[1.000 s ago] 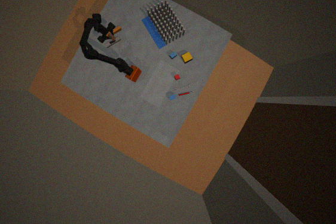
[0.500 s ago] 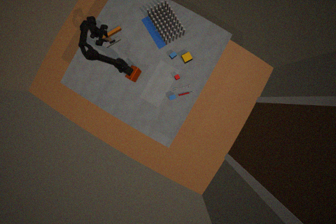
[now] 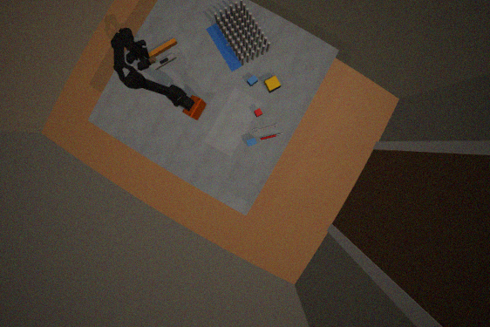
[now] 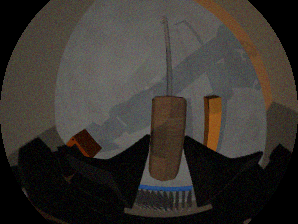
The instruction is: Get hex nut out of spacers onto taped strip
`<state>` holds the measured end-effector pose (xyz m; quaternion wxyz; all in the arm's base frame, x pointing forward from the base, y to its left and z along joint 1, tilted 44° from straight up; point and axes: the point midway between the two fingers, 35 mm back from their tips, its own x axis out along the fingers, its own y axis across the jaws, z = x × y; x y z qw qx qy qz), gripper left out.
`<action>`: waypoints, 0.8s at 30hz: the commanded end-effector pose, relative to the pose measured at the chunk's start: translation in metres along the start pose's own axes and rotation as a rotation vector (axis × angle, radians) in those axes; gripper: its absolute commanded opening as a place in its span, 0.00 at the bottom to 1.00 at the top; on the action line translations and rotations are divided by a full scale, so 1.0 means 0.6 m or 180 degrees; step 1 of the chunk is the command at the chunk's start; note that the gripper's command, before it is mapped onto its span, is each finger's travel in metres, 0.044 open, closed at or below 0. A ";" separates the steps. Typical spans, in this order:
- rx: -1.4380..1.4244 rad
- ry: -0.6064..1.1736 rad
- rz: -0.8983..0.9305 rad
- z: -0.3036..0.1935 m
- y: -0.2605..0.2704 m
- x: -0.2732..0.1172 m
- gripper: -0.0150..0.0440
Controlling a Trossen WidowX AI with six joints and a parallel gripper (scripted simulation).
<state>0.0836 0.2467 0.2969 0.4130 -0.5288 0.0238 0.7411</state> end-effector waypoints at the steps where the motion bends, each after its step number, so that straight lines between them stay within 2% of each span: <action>1: -0.0491 -0.0059 0.0014 0.022 0.010 -0.007 0.25; 24: -0.2989 -0.0483 0.0046 0.120 0.075 -0.040 0.25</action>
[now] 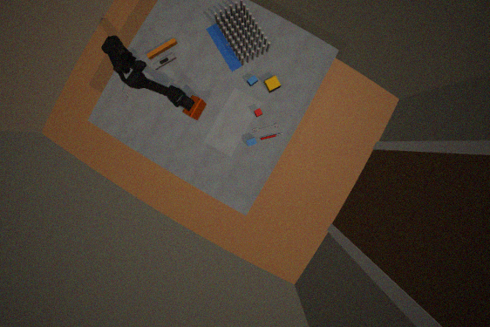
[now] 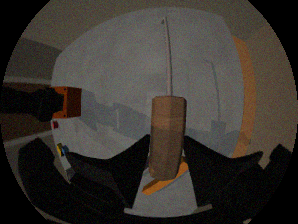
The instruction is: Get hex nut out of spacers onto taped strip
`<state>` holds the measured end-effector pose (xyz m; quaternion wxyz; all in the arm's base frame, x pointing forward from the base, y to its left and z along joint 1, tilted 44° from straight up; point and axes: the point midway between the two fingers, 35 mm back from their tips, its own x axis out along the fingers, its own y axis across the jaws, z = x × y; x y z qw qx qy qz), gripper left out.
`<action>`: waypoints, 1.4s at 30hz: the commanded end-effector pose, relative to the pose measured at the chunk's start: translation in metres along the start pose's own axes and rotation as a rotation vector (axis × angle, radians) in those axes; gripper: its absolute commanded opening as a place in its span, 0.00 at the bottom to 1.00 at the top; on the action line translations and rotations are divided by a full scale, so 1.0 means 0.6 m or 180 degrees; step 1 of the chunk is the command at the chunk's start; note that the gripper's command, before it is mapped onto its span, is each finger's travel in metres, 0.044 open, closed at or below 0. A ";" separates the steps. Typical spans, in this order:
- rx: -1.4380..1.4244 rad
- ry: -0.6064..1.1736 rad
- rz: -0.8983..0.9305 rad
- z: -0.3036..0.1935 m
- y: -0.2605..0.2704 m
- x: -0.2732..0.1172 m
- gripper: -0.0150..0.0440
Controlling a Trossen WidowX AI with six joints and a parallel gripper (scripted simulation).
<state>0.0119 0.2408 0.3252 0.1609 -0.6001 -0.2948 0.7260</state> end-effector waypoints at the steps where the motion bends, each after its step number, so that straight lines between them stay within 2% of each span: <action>1: -0.0487 -0.0064 -0.0022 0.023 -0.003 -0.008 0.25; 30: -0.3575 -0.0551 -0.0367 0.156 0.006 -0.057 0.25; 42: -0.3645 -0.0561 -0.0381 0.158 0.005 -0.055 0.25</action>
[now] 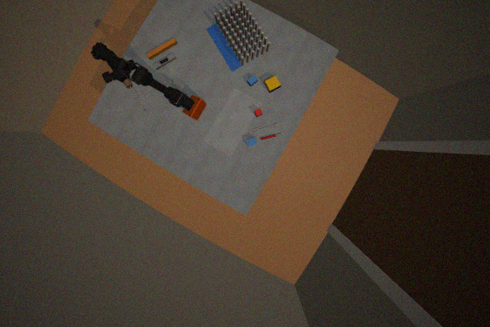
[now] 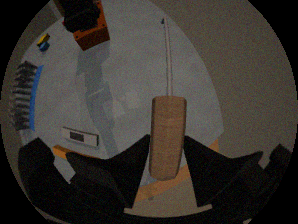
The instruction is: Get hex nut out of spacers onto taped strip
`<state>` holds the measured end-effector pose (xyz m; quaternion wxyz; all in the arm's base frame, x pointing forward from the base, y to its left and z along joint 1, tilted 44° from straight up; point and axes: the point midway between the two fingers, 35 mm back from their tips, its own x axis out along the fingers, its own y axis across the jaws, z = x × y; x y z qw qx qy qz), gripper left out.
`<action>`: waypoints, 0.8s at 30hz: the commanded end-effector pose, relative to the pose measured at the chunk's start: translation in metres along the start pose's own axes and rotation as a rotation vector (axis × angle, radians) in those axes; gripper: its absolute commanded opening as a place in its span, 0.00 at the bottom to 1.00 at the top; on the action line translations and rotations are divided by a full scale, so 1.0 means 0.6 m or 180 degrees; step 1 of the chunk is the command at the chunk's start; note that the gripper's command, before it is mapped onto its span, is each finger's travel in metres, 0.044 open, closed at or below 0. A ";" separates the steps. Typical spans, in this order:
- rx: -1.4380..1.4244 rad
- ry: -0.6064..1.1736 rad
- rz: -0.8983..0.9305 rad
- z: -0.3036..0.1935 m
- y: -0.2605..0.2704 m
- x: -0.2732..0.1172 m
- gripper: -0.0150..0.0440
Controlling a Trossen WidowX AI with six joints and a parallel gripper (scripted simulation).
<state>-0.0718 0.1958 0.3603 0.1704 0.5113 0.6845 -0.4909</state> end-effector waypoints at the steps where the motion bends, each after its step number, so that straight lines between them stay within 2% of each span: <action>1: -0.0029 -0.0003 0.0008 -0.001 0.001 0.004 0.25; 24: -0.0030 -0.0002 0.0007 -0.019 0.008 0.037 0.25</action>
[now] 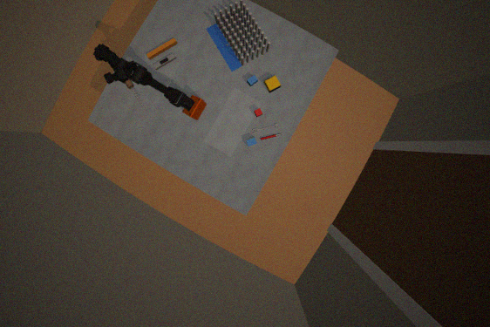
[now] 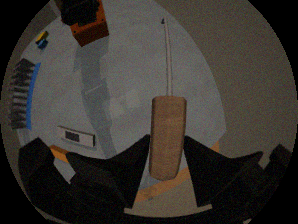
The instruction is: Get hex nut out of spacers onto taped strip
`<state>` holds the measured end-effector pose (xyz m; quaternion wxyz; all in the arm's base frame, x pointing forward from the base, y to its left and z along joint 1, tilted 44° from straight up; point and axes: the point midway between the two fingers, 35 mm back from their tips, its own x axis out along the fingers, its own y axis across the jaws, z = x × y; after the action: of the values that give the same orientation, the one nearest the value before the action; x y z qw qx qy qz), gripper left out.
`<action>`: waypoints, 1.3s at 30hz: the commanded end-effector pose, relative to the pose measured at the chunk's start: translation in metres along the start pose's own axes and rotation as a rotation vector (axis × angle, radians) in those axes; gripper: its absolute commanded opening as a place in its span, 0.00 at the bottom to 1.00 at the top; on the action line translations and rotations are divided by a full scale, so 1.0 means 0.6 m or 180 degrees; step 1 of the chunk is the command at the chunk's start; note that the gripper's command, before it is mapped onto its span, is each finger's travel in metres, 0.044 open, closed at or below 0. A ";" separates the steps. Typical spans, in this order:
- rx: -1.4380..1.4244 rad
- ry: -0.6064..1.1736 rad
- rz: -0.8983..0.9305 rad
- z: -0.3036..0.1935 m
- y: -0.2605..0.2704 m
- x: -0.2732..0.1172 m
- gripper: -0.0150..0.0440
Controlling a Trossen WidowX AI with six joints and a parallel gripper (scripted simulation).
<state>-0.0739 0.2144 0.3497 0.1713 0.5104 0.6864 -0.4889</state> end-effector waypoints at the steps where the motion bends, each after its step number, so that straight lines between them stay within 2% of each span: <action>1: -0.0011 -0.0004 0.0012 -0.003 0.003 0.008 0.25; 39: -0.0012 -0.0003 0.0012 -0.027 0.017 0.063 0.25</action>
<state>-0.0768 0.2455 0.3271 0.1718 0.5102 0.6871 -0.4879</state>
